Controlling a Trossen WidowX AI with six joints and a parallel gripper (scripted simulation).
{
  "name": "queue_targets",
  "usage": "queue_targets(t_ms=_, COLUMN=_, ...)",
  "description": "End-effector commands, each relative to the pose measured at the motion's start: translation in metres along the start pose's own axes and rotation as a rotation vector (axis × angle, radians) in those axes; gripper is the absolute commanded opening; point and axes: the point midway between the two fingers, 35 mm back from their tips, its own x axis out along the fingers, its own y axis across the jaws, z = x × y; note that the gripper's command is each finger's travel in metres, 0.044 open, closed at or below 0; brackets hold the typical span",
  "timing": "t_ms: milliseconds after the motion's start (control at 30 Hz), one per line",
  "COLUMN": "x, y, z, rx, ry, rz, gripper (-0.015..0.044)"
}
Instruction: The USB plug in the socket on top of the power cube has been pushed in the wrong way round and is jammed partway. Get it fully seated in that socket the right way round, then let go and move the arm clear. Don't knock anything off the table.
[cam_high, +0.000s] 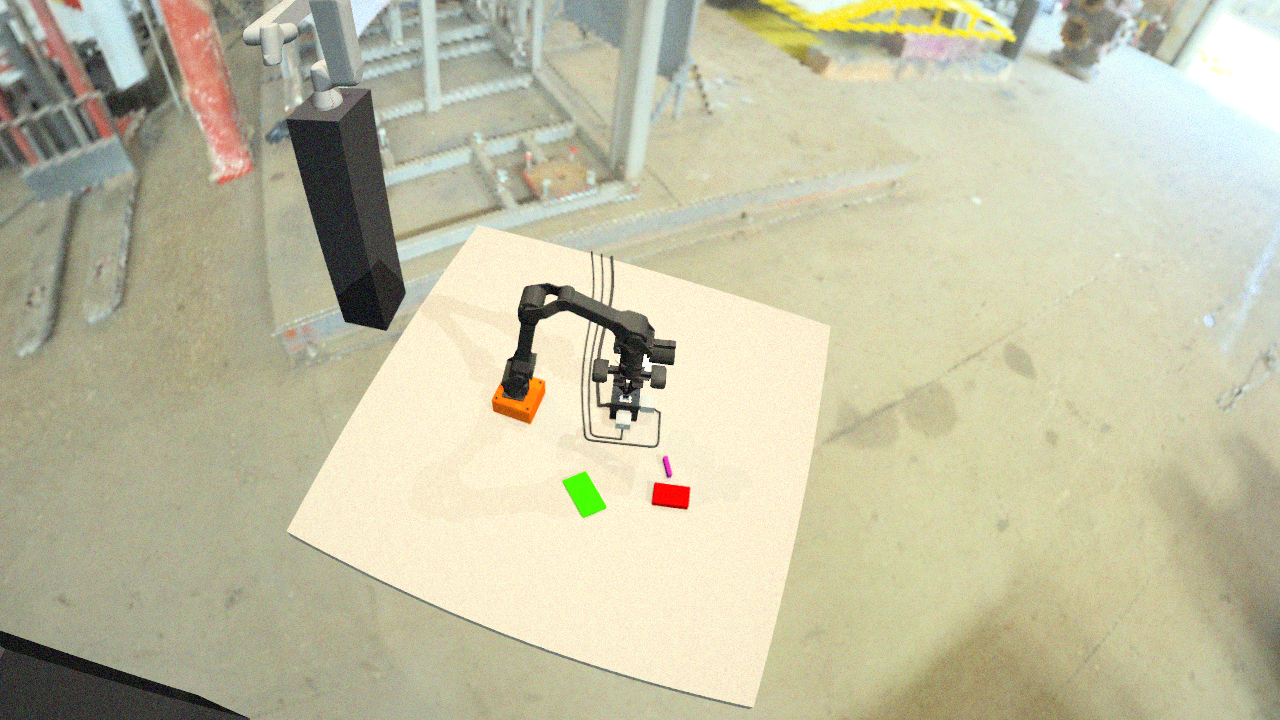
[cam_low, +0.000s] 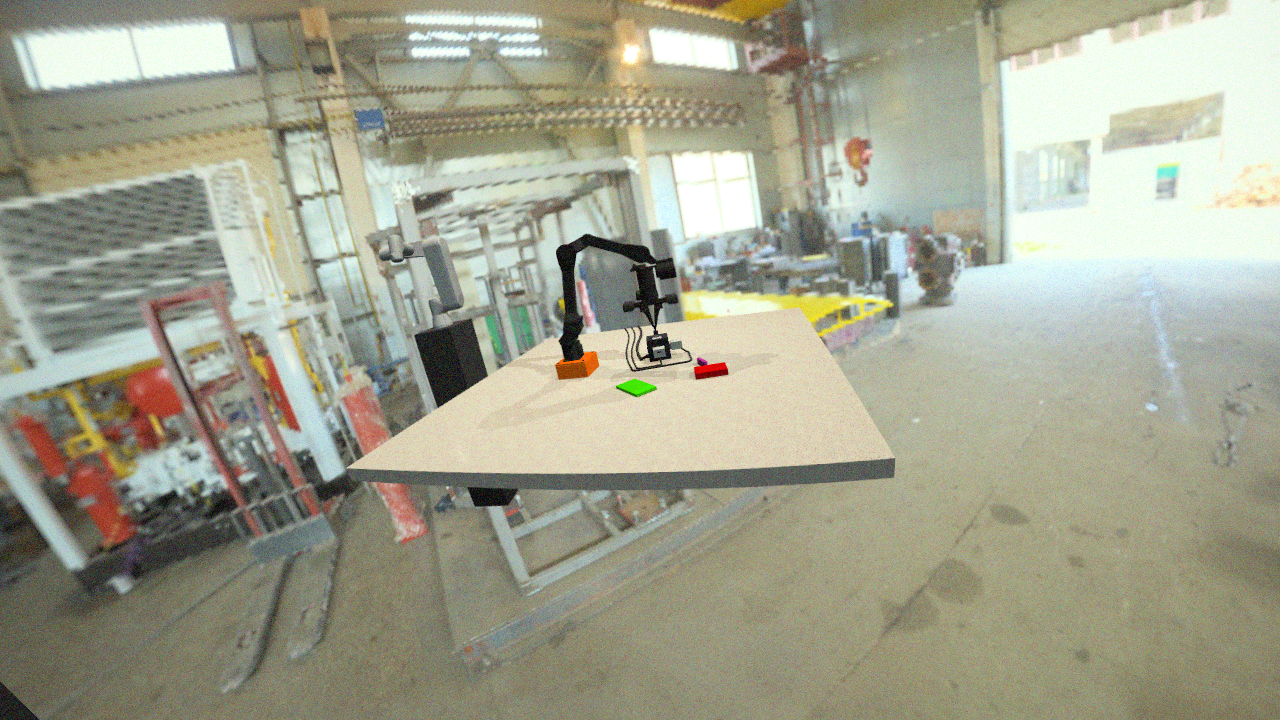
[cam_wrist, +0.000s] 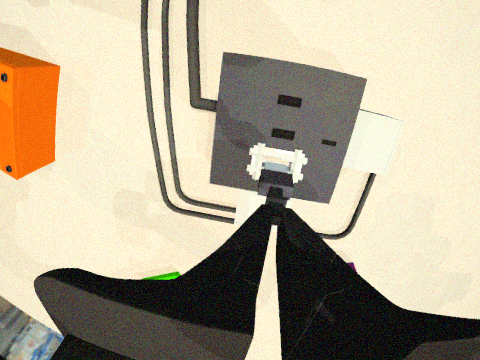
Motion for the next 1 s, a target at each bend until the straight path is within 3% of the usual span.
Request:
queue_targets(t_ms=0, x=-0.005, y=-0.001, z=0.000, rx=0.000, ry=0.000, rz=-0.005, gripper=0.0000)
queue_targets(t_ms=967, x=-0.018, y=0.000, z=0.000, rx=0.032, ry=0.000, rz=-0.002, gripper=0.0000)
